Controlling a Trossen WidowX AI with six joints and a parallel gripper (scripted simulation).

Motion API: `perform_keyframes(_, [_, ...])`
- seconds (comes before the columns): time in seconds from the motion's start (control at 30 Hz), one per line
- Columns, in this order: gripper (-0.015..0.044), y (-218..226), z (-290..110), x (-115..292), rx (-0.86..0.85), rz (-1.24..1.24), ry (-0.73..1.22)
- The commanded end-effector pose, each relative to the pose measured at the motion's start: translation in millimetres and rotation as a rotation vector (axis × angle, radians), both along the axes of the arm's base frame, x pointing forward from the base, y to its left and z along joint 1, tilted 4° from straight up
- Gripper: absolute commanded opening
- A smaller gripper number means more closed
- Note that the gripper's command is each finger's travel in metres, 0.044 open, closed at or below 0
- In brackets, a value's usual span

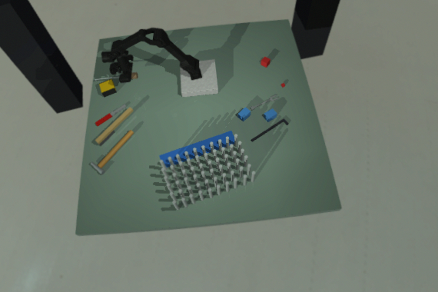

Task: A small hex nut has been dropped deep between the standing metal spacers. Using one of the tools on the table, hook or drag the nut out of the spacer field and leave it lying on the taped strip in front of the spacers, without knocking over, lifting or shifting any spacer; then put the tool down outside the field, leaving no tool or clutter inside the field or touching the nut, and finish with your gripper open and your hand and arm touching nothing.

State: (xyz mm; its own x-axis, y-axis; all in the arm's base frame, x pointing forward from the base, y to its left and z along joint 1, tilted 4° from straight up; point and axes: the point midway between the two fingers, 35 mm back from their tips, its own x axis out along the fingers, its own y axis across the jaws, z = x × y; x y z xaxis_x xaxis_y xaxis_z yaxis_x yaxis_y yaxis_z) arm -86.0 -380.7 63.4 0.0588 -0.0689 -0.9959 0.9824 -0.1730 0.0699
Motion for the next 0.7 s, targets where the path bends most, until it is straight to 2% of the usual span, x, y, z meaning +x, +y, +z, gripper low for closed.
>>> perform_keyframes(0.0, [0.0000,-0.4,-0.2,-0.2,0.005,-0.127,-0.007])
perform_keyframes(0.67, [0.0000,-0.5,-1.2,-0.3,0.046,-0.818,-0.056])
